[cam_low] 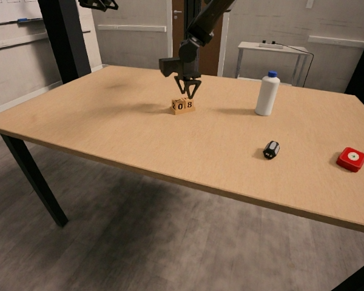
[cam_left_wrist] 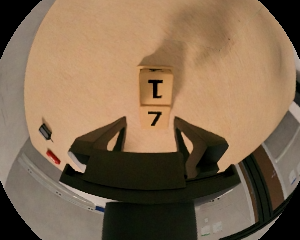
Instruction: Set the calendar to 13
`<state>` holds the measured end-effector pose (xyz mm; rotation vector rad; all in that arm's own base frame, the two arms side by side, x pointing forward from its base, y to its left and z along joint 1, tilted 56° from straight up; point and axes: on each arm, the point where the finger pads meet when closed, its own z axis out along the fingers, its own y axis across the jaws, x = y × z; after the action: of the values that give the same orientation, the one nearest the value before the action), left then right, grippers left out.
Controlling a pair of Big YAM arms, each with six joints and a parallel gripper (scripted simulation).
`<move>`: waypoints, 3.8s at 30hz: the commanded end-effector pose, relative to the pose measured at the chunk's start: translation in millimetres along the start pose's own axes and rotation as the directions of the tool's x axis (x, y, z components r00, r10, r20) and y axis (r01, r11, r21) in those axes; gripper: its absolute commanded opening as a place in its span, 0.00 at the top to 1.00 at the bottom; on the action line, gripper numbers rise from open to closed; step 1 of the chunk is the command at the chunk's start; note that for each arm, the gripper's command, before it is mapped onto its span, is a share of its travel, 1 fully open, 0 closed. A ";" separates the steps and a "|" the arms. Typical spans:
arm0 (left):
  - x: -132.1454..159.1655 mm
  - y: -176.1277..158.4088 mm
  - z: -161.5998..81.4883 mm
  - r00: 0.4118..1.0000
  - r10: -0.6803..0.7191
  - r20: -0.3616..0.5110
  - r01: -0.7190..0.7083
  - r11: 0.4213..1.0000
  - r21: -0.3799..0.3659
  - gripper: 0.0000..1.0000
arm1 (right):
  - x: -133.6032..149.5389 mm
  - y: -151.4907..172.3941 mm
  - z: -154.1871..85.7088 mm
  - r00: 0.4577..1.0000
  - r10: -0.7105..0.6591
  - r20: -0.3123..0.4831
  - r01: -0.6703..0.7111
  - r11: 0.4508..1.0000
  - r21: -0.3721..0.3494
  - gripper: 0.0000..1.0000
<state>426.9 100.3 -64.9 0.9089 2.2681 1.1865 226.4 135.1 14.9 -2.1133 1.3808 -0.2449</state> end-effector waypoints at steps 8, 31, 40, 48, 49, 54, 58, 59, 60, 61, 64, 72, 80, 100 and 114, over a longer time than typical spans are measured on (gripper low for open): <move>12.3 -9.9 17.0 1.000 0.002 -0.016 -0.002 1.000 0.007 0.36 | 0.2 -5.0 -0.7 1.000 0.007 -0.002 -0.007 1.000 0.001 0.00; 16.2 -16.9 36.1 1.000 0.010 -0.019 -0.009 1.000 0.019 0.48 | 0.2 -5.0 -0.7 1.000 0.007 -0.002 -0.007 1.000 0.001 0.00; 9.9 -13.1 33.6 1.000 0.010 -0.013 -0.010 1.000 0.020 0.57 | 0.2 -5.0 -0.7 1.000 0.007 -0.002 -0.007 1.000 0.001 0.00; 6.1 -10.4 32.6 1.000 0.009 -0.007 -0.008 1.000 0.016 0.77 | 0.2 -5.0 -0.7 1.000 0.007 -0.002 -0.007 1.000 0.001 0.00; -1.2 -2.6 33.1 1.000 -0.001 0.004 0.001 1.000 0.001 0.88 | 0.2 -5.0 -0.7 1.000 0.007 -0.002 -0.007 1.000 0.001 0.00; 7.8 -9.9 33.5 1.000 0.006 -0.009 -0.005 1.000 0.014 0.89 | 0.2 -5.0 -0.7 1.000 0.007 -0.002 -0.007 1.000 0.001 0.00; 6.6 -13.1 11.4 1.000 0.009 -0.003 -0.009 1.000 0.021 0.65 | 0.2 -5.0 -0.7 1.000 0.007 -0.002 -0.007 1.000 0.001 0.00; 6.7 -13.0 4.2 1.000 0.009 -0.004 -0.009 1.000 0.021 0.65 | 0.2 -5.0 -0.7 1.000 0.007 -0.002 -0.007 1.000 0.001 0.00; 6.9 -13.0 -3.2 1.000 0.010 -0.004 -0.009 1.000 0.021 0.65 | 0.2 -5.0 -0.7 1.000 0.007 -0.002 -0.007 1.000 0.001 0.00; 7.0 -12.9 -10.2 1.000 0.010 -0.004 -0.010 1.000 0.021 0.65 | 0.2 -5.0 -0.7 1.000 0.007 -0.002 -0.007 1.000 0.001 0.00; 7.3 -12.8 -23.1 1.000 0.010 -0.004 -0.010 1.000 0.021 0.65 | 0.2 -5.0 -0.7 1.000 0.007 -0.002 -0.007 1.000 0.001 0.00; 8.4 -12.2 -30.0 1.000 -0.002 -0.006 0.002 1.000 0.022 0.65 | 0.2 -5.0 -0.7 1.000 0.007 -0.002 -0.007 1.000 0.001 0.00; 7.1 -12.4 -46.8 1.000 0.005 -0.003 -0.005 1.000 0.020 0.65 | 0.2 -5.0 -0.7 1.000 0.007 -0.002 -0.007 1.000 0.001 0.00; -142.6 -25.8 3.6 0.999 -0.009 0.053 0.006 0.998 0.057 0.65 | 0.2 -5.0 -0.7 1.000 0.007 -0.002 -0.007 1.000 0.001 0.00; -168.1 -14.1 37.7 0.999 0.017 -0.031 -0.017 1.000 0.007 0.65 | 0.2 -5.0 -0.7 1.000 0.007 -0.002 -0.007 1.000 0.001 0.00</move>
<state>572.9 -15.1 -71.8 0.8994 2.2537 1.1939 226.4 135.1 14.9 -2.1133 1.3808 -0.2449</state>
